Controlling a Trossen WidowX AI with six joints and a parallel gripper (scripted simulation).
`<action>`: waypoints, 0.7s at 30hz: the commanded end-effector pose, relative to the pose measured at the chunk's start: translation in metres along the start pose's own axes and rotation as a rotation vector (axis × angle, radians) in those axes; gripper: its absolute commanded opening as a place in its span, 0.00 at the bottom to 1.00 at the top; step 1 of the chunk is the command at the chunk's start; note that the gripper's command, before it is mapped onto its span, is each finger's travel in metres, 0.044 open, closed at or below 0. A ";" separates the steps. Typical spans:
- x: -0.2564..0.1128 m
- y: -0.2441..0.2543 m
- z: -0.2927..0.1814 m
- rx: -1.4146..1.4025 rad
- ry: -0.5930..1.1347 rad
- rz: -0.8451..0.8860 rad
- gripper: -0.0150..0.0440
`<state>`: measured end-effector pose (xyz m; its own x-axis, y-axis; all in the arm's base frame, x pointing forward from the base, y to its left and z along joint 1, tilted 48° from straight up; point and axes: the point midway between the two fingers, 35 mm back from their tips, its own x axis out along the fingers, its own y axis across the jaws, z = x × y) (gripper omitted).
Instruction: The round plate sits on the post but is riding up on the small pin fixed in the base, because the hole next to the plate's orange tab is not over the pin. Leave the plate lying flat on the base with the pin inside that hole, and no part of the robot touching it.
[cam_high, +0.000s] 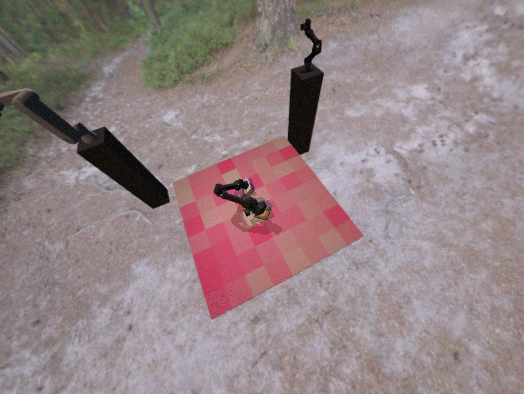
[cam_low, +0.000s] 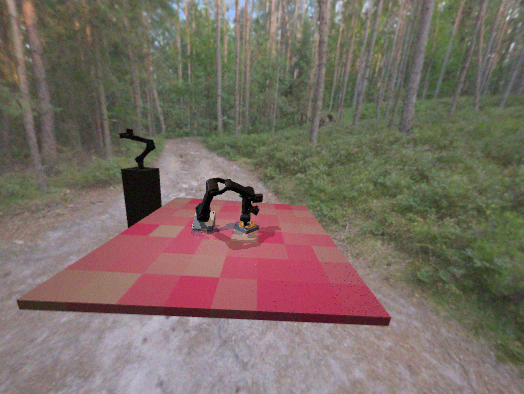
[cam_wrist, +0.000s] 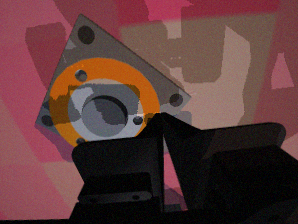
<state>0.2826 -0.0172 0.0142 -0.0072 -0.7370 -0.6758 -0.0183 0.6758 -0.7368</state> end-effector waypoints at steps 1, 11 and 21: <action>0.003 0.001 -0.008 -0.005 0.016 -0.001 0.25; 0.003 0.004 -0.016 -0.005 0.016 -0.001 0.25; 0.003 0.008 -0.026 -0.006 0.017 -0.001 0.25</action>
<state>0.2638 -0.0128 0.0097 -0.0084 -0.7382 -0.6745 -0.0216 0.6745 -0.7379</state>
